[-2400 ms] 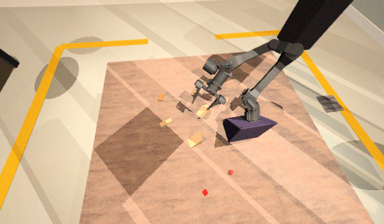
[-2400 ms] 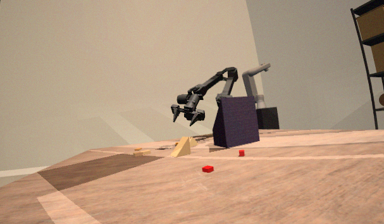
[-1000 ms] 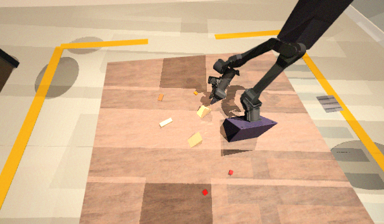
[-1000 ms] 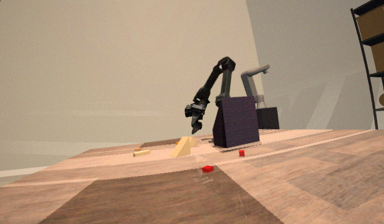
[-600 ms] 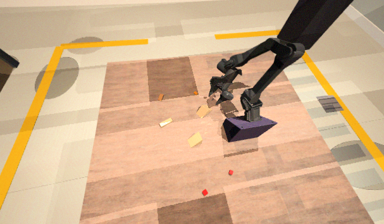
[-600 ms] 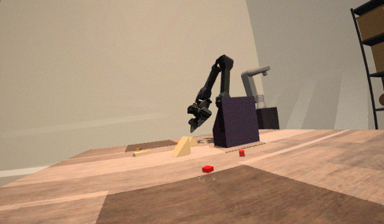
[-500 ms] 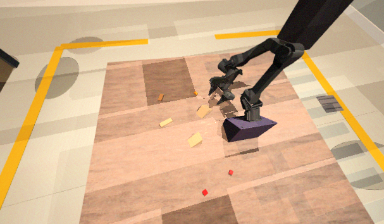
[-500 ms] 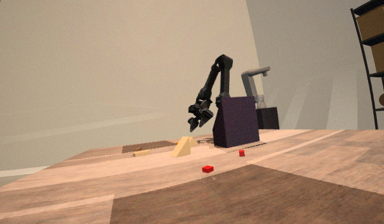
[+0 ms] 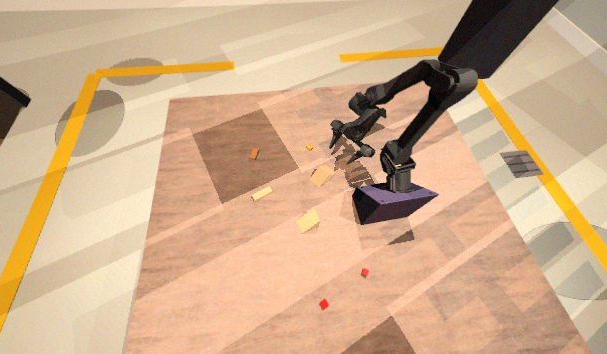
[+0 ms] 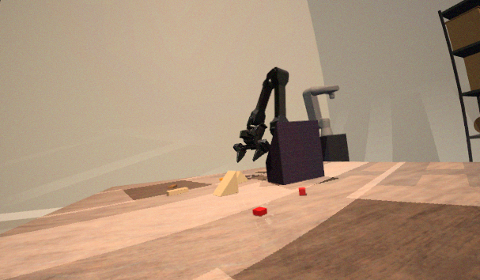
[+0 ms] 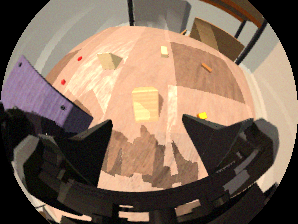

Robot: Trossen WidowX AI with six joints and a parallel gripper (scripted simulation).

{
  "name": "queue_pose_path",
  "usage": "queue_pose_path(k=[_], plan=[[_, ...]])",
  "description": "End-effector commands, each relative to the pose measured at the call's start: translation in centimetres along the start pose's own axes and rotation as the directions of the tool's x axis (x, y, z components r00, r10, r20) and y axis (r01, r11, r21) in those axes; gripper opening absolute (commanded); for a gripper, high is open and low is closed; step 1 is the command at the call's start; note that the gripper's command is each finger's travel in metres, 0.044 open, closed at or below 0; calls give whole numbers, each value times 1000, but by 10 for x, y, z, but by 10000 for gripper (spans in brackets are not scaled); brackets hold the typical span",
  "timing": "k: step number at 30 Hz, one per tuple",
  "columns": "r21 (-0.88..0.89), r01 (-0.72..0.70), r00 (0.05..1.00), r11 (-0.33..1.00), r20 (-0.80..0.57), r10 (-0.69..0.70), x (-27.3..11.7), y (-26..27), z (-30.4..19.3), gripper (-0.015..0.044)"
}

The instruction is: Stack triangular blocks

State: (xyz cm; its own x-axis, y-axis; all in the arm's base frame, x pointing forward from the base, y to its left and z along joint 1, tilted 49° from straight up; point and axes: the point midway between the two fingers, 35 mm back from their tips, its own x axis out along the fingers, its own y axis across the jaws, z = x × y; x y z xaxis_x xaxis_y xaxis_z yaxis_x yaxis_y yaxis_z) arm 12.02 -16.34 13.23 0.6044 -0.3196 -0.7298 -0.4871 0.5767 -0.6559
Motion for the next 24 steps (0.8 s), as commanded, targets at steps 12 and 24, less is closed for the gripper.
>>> queue_pose_path(k=[12, 24], plan=[[-12, -2, 1000, 1000, 8, 2, 85, -3, -2, 440], [-10, 2, 1000, 1000, 9, -2, 100, 0, 2, 440]])
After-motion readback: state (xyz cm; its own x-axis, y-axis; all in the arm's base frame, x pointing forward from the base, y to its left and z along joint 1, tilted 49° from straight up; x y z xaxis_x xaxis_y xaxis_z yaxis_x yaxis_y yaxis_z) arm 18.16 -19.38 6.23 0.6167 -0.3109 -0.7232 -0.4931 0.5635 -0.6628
